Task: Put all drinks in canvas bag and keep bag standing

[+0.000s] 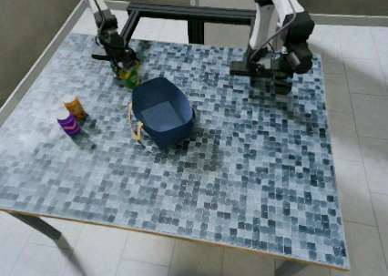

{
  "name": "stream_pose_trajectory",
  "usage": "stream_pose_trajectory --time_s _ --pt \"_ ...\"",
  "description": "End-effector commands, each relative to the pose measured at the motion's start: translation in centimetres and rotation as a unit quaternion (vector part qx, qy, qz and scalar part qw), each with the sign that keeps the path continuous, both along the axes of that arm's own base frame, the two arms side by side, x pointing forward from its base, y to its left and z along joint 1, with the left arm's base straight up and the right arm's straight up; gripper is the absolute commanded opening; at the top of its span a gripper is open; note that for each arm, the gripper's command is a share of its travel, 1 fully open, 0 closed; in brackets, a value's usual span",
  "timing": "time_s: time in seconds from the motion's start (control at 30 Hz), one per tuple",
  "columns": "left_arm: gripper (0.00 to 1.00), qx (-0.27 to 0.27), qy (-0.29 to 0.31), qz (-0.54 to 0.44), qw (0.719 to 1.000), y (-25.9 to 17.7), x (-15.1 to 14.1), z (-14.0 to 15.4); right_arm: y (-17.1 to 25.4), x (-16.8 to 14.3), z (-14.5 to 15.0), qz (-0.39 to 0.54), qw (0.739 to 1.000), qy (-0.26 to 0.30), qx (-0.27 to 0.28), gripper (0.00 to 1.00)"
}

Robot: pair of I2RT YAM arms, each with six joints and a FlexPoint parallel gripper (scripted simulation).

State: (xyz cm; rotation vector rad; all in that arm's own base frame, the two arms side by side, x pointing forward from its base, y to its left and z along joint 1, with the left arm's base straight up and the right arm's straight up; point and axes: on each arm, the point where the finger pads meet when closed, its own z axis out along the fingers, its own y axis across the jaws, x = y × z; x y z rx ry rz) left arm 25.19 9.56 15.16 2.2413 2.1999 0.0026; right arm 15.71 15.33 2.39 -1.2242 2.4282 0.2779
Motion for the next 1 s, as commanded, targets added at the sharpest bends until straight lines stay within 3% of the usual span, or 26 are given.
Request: stream_pose_trajectory --time_s 0.0,0.17,0.3,0.37,0.63,0.67,0.97 --pt "1.0 0.006 -0.028 0.003 1.0 0.0 0.5 1.2 1.6 1.6 2.2 0.0 0.999 -0.034 0.036 0.67" --pt "1.0 0.006 -0.029 0.003 1.0 0.0 0.5 1.2 0.8 0.6 0.6 0.001 0.999 -0.021 0.025 0.67" --pt "1.0 0.006 -0.029 0.003 1.0 0.0 0.5 1.2 1.5 1.3 1.8 0.001 0.999 -0.035 0.036 0.67" --pt "1.0 0.006 -0.029 0.003 1.0 0.0 0.5 1.2 0.8 0.5 0.5 0.002 0.999 -0.022 0.025 0.67" --pt "1.0 0.006 -0.029 0.003 1.0 0.0 0.5 1.2 1.3 1.5 2.0 -0.005 0.999 -0.035 0.036 0.67" --pt "1.0 0.006 -0.029 0.003 1.0 0.0 0.5 1.3 0.4 0.4 1.6 -0.004 1.0 -0.01 0.013 0.67" --pt "1.0 0.006 -0.029 0.003 1.0 0.0 0.5 1.3 0.9 0.9 4.9 -0.003 0.999 -0.021 0.025 0.67"
